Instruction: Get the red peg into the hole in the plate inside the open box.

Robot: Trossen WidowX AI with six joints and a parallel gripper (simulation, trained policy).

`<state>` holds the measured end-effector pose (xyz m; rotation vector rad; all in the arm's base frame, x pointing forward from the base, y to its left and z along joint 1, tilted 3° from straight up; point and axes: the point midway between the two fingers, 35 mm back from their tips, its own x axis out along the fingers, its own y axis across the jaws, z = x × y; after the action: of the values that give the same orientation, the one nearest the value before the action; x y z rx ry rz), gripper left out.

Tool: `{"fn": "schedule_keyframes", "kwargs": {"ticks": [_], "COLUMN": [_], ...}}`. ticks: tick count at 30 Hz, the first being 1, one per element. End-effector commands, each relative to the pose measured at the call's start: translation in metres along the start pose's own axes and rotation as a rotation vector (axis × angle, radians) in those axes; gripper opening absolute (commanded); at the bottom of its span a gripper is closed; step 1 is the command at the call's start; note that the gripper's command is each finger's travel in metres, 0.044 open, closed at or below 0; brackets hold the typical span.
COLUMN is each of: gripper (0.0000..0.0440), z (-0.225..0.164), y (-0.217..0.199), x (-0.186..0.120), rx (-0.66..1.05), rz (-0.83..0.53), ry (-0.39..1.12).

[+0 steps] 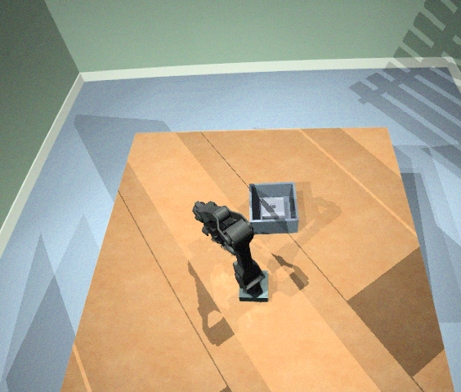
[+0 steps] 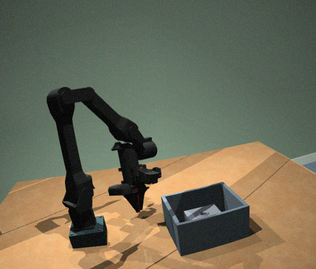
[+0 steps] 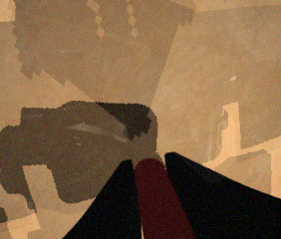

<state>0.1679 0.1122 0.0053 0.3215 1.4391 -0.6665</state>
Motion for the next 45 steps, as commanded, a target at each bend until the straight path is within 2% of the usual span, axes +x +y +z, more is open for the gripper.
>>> {"fn": "schedule_keyframes", "kwargs": {"ticks": [1,14,21,33,45], "gripper": [0.0000,0.0000,0.0000,0.0000,0.0000], "z": [0.013,0.057,0.087,0.146,0.201], "y": [0.001,0.000,-0.006,-0.018,-0.034], "x": [-0.018,-0.075,-0.088,-0.091,-0.070], "rx": [-0.003,0.078,0.171,0.312,0.369], "rz": [0.007,0.038,0.037,0.036,0.032], "ry": [-0.038,-0.131,-0.170,-0.217,-0.225]}}
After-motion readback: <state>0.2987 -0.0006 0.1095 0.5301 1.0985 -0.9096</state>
